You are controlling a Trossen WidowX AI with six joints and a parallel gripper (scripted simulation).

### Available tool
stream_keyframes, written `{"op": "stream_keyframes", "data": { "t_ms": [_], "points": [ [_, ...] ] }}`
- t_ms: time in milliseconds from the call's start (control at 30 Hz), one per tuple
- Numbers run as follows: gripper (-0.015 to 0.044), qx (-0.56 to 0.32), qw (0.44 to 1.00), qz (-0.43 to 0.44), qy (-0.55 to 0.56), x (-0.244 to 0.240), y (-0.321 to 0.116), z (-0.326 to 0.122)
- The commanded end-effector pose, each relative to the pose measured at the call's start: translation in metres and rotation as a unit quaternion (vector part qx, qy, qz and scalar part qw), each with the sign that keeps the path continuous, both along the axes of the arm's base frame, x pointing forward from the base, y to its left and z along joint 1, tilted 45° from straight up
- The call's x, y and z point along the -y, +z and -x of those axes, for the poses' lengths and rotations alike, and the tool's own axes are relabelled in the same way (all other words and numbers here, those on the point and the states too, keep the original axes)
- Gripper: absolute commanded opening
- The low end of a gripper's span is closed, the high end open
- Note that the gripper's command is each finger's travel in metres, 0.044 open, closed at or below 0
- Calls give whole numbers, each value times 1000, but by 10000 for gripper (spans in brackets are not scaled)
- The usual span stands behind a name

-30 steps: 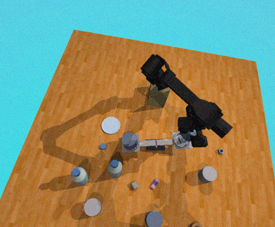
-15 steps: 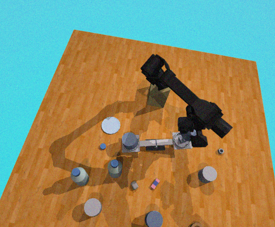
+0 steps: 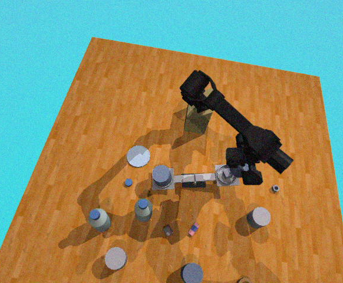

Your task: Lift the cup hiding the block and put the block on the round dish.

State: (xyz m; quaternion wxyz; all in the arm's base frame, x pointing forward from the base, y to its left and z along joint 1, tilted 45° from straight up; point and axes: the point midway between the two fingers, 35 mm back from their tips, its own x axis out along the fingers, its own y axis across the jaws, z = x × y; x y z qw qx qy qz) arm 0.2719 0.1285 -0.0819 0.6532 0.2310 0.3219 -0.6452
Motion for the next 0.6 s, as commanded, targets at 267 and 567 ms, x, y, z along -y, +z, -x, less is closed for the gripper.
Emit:
{"op": "stream_keyframes", "data": {
  "t_ms": [267, 567],
  "points": [
    [0, 0, 1000, -4, 1, -7, -97, 31],
    [0, 1, 1000, -4, 1, 2, -118, 36]
  ]
}}
